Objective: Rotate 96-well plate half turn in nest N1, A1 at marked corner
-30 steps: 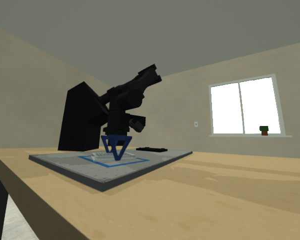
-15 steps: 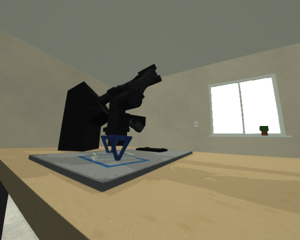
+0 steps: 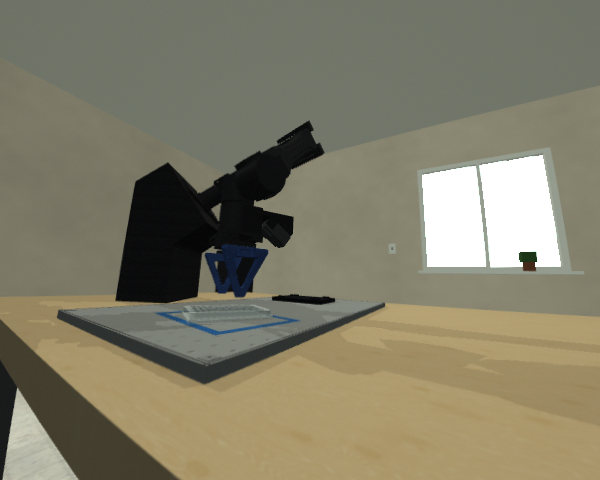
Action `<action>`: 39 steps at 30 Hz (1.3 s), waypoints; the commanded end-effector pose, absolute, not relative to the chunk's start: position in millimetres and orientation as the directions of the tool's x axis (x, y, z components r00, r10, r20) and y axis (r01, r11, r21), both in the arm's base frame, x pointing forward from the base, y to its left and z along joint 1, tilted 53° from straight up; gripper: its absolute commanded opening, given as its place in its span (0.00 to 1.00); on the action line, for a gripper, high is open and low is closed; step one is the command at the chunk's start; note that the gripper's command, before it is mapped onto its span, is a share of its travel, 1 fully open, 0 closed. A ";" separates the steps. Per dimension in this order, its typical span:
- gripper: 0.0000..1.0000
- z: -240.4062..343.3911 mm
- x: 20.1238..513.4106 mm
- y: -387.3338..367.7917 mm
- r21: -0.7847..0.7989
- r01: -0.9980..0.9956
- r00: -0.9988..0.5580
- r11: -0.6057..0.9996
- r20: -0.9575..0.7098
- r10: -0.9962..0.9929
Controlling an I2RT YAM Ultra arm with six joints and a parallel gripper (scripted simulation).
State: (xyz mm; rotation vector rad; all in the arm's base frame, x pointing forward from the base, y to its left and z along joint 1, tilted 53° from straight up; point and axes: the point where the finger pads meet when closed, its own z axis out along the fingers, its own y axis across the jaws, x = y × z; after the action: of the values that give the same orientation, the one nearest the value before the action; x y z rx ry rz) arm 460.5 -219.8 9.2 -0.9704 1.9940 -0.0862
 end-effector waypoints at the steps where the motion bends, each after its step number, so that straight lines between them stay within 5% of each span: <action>1: 1.00 13.0 452.3 -223.9 -0.394 -0.600 -0.302 0.696 -0.694 -0.654; 39: 1.00 36.8 423.1 -235.8 -0.394 -0.600 -0.303 0.696 -0.693 -0.654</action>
State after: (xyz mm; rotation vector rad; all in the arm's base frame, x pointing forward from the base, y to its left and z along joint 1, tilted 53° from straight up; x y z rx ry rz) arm 425.6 -232.8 34.2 -0.9736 1.9975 -0.0734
